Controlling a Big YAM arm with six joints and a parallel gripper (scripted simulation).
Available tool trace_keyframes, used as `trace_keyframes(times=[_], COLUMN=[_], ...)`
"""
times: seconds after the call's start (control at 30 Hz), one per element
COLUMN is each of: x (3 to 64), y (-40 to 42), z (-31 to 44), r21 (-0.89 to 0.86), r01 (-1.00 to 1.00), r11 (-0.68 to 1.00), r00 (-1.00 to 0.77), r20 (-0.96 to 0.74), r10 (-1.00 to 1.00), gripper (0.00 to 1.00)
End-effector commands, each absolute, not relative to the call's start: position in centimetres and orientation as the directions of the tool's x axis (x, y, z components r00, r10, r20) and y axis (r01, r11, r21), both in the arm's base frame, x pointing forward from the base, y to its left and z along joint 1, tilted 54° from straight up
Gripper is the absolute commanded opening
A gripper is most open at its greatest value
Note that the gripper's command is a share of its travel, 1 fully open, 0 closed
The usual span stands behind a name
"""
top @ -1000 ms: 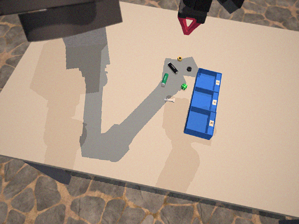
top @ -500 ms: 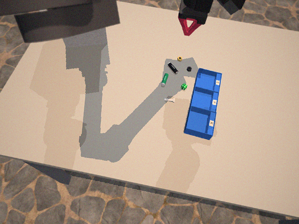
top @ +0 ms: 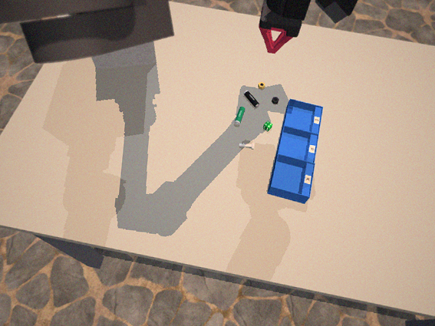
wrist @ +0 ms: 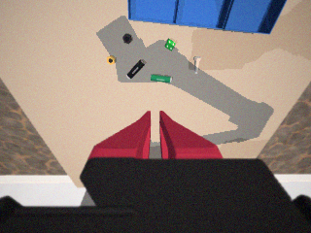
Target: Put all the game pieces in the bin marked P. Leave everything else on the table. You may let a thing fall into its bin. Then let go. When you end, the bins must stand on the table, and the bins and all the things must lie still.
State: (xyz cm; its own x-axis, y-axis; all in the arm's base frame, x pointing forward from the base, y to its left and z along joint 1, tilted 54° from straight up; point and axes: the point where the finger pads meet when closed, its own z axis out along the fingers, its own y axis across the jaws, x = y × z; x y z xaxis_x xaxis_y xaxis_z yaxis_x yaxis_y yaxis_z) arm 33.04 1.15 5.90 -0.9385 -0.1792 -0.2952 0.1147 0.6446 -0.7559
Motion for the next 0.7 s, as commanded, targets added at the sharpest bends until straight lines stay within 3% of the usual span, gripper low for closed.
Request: trace_keyframes(times=[0.0, 0.67], x=[33.7, 40.6], y=[1.8, -9.0], z=[6.6, 11.6], r21=[-0.746, -0.713], r01=[0.125, 0.229], r11=[0.654, 0.663], r00=[-0.929, -0.905], r20=[-0.320, -0.407], r10=[-0.187, -0.126], gripper=[0.09, 0.09])
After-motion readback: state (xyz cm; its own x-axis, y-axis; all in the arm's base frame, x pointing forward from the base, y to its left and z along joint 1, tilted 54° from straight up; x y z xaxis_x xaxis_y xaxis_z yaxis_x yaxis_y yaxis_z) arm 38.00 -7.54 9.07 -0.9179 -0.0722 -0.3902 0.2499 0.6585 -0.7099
